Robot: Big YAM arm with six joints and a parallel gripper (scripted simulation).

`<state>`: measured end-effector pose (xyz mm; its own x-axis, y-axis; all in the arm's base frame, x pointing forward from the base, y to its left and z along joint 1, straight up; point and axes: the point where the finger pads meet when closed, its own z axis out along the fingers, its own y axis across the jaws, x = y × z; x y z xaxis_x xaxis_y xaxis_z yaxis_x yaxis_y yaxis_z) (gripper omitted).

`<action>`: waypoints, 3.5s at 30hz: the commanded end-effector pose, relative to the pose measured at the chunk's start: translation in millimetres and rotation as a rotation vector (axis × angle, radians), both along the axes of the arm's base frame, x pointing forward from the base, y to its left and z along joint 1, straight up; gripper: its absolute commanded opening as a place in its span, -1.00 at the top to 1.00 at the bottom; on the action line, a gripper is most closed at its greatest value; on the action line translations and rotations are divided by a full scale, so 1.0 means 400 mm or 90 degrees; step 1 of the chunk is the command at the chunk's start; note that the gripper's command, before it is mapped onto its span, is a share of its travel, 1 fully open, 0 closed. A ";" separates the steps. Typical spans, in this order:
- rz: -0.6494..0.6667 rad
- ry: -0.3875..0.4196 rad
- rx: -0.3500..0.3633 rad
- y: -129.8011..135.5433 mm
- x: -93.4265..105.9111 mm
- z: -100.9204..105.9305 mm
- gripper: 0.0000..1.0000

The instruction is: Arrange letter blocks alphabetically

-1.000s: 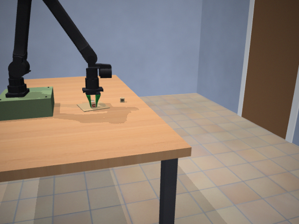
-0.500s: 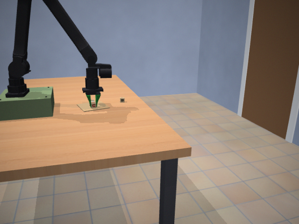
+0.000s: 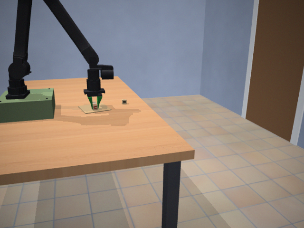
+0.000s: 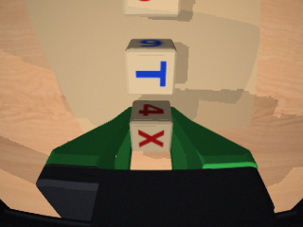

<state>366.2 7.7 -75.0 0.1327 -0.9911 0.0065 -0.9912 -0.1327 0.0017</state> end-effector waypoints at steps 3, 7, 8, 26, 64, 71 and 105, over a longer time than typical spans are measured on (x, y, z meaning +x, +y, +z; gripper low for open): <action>0.000 -0.045 0.004 -0.008 0.073 0.037 0.60; 0.000 -0.045 0.004 -0.008 0.073 0.037 0.60; 0.000 -0.045 0.004 -0.008 0.074 0.037 0.60; 0.000 -0.035 0.003 -0.007 0.070 0.026 0.60; 0.000 -0.029 0.003 -0.007 0.068 0.024 0.60; 0.000 -0.029 0.003 -0.007 0.068 0.023 0.60; 0.000 -0.038 0.004 -0.007 0.075 0.014 0.60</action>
